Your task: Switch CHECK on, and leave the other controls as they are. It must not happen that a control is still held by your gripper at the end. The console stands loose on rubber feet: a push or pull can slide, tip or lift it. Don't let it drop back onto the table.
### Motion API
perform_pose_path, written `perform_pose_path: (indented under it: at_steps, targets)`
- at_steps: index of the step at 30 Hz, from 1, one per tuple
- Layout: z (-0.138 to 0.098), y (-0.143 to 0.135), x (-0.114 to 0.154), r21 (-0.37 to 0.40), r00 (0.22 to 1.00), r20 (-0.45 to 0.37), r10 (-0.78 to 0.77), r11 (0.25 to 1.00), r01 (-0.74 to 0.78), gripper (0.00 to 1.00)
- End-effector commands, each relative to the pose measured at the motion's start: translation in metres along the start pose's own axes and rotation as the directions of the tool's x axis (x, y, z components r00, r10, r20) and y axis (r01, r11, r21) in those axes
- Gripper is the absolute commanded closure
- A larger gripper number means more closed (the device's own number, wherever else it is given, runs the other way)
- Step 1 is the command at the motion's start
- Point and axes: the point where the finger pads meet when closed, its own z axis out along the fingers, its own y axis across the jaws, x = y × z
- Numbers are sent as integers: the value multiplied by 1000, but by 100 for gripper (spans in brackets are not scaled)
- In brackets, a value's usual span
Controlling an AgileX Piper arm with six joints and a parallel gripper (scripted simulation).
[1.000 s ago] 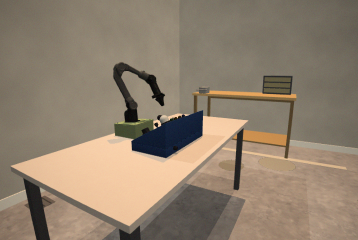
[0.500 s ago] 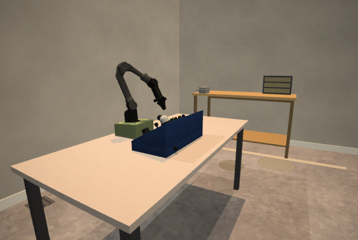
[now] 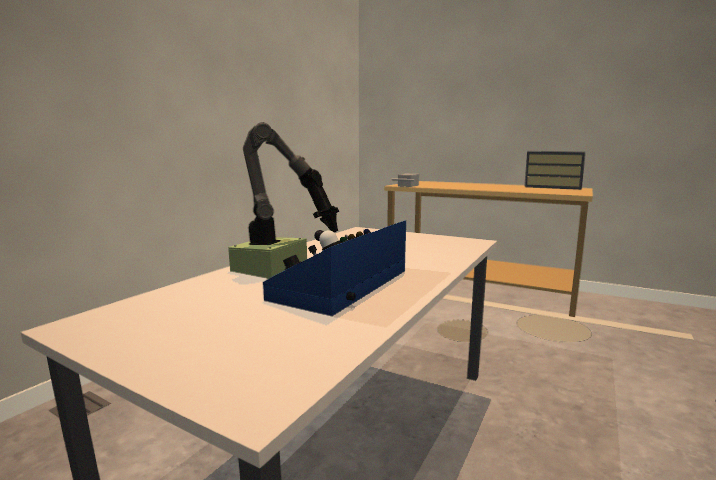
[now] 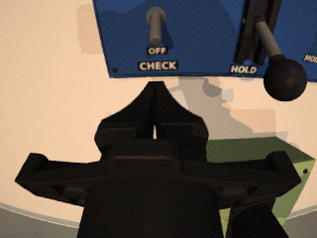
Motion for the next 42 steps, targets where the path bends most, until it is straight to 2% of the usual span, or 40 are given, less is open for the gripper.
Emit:
perform_pose_path:
  at_steps: [1,11,42]
  targets:
    - [4,0,0,0,1000,1,0,1000,0,100]
    - [26,0,0,0,1000,1,0,1000,0,100]
    - [33,0,0,0,1000,0,0,1000,0,100]
